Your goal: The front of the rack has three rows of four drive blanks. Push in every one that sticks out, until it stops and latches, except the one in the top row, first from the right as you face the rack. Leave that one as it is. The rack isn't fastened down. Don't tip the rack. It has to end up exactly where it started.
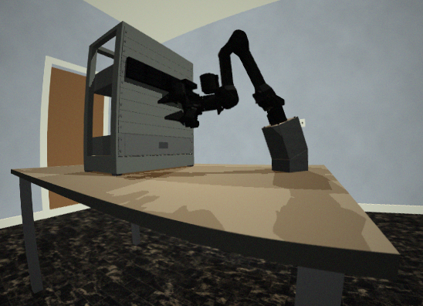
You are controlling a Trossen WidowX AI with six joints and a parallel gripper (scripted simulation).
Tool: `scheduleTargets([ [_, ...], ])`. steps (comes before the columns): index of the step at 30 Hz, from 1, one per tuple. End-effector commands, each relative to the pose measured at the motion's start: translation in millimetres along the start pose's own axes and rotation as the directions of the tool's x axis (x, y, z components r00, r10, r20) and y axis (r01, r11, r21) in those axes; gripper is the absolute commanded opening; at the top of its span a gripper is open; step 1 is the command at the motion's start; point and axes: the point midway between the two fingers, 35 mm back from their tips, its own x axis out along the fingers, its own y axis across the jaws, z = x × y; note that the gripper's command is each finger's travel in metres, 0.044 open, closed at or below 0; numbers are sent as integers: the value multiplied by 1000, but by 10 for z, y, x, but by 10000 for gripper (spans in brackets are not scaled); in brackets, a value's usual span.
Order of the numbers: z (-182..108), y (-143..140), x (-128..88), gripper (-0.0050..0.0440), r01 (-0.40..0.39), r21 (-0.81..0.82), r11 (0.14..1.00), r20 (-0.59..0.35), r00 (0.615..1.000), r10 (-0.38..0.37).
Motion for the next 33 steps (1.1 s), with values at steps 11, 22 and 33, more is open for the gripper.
scheduleTargets([
  [11,-664,233,-609,440,-20,313,950,-166,983,75],
  [22,-1086,433,-1041,440,-6,522,853,-246,956,157],
  [33,-1397,577,-1358,440,21,658,753,-291,929,228],
])
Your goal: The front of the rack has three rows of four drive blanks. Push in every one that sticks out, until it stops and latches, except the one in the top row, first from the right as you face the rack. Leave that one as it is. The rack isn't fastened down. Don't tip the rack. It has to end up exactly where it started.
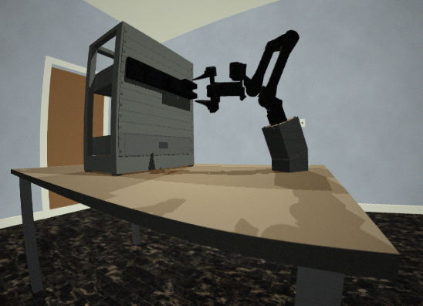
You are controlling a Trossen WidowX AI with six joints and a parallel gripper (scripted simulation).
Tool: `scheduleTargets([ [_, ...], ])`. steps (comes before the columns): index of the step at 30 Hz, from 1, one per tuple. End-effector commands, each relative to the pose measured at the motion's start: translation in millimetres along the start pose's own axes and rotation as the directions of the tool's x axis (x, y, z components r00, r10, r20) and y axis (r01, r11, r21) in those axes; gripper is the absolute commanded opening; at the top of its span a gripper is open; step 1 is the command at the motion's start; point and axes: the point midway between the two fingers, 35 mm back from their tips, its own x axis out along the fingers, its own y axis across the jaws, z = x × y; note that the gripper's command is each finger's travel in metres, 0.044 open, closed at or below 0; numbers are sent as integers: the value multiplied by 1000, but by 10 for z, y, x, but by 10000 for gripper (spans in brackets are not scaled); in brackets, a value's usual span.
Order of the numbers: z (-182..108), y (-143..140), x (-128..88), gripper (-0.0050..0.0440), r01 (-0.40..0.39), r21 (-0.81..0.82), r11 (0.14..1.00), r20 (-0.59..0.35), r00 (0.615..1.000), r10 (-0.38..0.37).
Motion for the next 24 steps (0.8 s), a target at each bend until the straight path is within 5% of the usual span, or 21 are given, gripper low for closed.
scheduleTargets([
  [1,-223,-82,-94,440,-53,84,995,-3,999,54],
  [10,-684,-185,-276,440,-75,258,963,-82,992,99],
  [24,-1022,-258,-414,440,-79,385,919,-134,981,141],
])
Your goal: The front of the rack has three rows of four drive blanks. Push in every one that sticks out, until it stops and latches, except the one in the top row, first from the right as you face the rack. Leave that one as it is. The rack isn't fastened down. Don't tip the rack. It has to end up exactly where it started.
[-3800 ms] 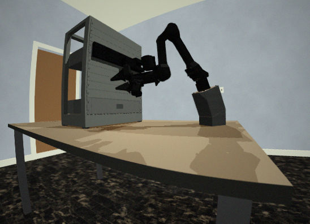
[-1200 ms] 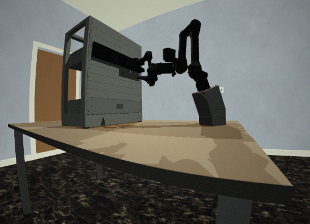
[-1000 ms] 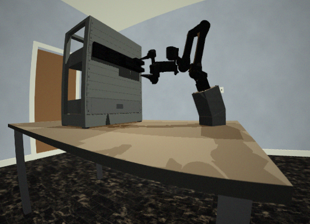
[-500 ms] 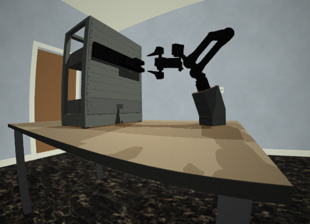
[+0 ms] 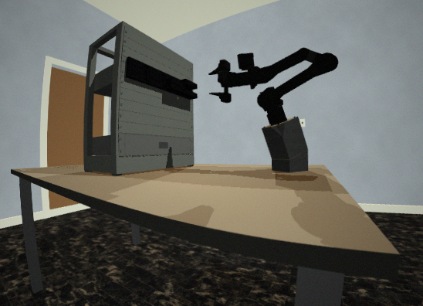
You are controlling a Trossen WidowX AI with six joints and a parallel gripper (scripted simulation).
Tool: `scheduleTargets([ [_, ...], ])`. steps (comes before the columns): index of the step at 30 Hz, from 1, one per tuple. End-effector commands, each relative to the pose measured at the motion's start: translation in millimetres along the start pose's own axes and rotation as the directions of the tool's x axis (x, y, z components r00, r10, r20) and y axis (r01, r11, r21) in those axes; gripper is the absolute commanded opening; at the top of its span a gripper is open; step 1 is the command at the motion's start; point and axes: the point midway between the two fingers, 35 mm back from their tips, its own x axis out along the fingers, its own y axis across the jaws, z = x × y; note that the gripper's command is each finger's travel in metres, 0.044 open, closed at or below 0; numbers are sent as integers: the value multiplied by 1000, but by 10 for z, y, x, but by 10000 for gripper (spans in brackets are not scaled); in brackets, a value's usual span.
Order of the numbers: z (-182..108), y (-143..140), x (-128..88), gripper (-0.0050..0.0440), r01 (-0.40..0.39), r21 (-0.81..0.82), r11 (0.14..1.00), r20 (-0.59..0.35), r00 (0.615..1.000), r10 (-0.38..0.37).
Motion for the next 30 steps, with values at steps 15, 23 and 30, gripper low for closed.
scheduleTargets([
  [15,-220,-208,-61,440,-55,96,994,7,998,54],
  [23,-235,-217,-67,440,-56,103,993,3,998,56],
  [30,-237,-217,-67,440,-57,103,993,3,998,57],
])
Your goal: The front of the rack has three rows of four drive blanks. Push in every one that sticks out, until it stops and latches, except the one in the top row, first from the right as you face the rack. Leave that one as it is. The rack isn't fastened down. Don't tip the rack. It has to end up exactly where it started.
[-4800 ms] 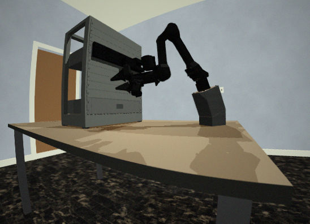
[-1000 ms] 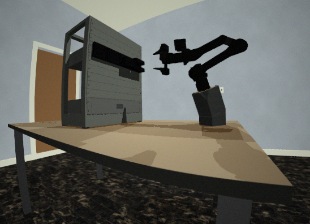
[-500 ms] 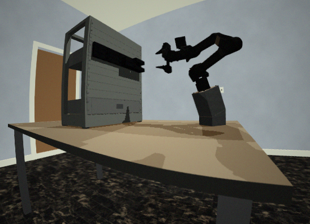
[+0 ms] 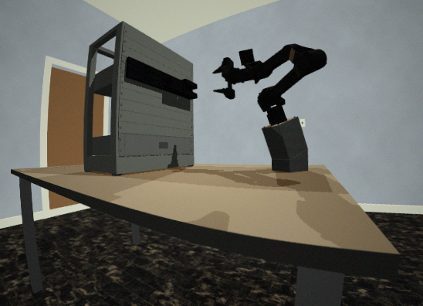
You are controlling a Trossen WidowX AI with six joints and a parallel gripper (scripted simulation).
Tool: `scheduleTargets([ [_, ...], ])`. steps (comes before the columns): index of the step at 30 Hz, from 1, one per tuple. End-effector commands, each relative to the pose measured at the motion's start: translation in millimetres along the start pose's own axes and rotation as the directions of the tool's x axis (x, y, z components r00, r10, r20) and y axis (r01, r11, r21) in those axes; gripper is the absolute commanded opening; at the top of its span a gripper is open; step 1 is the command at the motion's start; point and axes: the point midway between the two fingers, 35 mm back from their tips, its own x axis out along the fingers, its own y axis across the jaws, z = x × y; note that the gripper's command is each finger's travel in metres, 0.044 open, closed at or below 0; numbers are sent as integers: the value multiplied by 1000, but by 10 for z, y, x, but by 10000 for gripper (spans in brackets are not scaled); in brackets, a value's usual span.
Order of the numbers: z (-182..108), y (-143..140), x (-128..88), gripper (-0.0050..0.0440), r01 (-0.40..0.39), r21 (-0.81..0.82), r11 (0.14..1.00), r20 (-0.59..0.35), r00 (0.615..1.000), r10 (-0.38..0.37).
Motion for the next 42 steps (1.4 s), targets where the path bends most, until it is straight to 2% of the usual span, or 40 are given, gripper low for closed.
scheduleTargets([
  [1,25,-54,1,440,8,-5,1000,8,1000,-8],
  [26,7,-56,40,440,8,-5,1000,9,1000,-8],
  [42,-103,-66,270,440,8,-5,1000,9,1000,-8],
])
